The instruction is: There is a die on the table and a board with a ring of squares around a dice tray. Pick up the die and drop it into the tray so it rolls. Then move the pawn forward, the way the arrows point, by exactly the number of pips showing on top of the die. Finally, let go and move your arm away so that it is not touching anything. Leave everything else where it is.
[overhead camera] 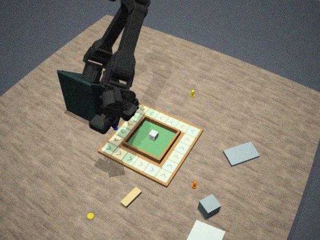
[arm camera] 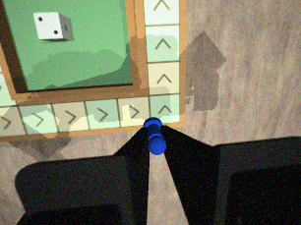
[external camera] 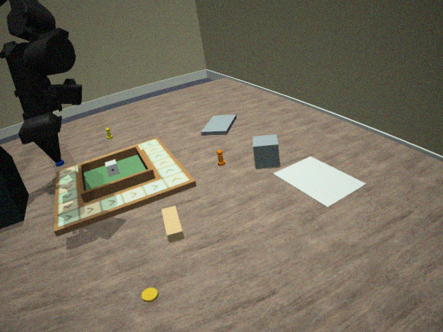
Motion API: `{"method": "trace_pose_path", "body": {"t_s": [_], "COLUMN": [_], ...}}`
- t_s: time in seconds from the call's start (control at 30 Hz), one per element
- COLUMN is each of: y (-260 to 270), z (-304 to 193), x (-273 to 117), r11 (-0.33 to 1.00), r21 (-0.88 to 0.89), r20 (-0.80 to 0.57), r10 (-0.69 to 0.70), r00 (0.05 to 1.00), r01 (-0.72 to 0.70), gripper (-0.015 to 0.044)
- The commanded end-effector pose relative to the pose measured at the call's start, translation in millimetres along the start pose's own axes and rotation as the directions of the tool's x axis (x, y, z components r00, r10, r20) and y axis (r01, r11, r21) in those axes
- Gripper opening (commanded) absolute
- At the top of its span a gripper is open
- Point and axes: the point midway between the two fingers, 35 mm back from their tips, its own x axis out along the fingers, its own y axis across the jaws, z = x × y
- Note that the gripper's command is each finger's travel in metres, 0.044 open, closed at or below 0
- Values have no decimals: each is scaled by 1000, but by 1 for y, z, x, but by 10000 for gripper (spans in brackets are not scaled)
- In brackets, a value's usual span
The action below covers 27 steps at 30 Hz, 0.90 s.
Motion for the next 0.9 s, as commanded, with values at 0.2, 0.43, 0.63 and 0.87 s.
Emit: {"method": "trace_pose_path", "body": {"t_s": [0.2,0.43,0.63,0.87], "y": [-21,-25,-25,-25], "z": [21,25,25,25], "x": [38,49,69,83], "r11": [1000,1000,1000,1000], "r21": [-2,-1,-1,-1], "r20": [5,6,6,6], "r10": [3,4,4,6], "r00": [1000,1000,1000,1000], "r01": [-3,-4,-4,-6], "gripper": [0,0,0,0]}}
